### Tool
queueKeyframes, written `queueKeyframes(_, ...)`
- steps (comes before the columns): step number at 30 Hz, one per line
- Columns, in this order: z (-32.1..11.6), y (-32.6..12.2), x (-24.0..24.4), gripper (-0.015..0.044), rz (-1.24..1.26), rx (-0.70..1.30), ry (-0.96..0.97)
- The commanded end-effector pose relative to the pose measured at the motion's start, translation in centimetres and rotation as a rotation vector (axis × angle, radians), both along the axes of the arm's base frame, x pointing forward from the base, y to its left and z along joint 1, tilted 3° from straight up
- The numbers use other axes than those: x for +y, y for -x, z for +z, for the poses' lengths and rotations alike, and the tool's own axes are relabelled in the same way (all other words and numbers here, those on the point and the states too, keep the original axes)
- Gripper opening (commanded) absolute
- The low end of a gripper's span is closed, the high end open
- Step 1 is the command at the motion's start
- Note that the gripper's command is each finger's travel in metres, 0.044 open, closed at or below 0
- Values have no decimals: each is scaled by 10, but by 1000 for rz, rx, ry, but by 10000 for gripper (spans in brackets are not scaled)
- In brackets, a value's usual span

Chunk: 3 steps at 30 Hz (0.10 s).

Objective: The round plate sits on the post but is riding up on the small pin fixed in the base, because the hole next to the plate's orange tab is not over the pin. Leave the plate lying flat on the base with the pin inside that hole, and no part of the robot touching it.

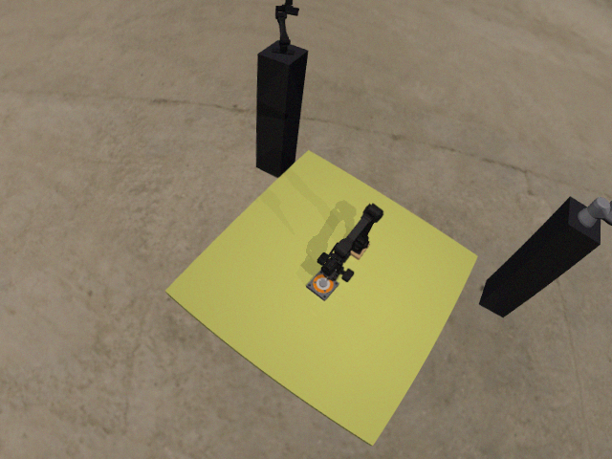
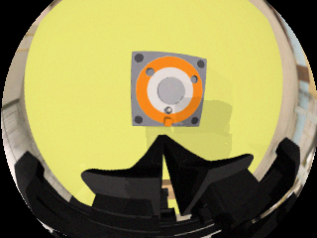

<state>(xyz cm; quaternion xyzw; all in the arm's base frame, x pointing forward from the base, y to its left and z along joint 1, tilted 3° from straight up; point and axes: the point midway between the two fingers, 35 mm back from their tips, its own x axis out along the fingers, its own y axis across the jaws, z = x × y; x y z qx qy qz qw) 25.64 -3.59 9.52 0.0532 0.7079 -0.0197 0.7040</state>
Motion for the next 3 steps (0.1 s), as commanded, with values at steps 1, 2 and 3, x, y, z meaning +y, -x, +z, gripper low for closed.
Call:
queueKeyframes(1, 0, 0, 0, 0, 0, 1, 0)
queueKeyframes(2, 0, 0, 0, 0, 0, 1, 0)
queueKeyframes(3, 0, 0, 0, 0, 0, 1, 0)
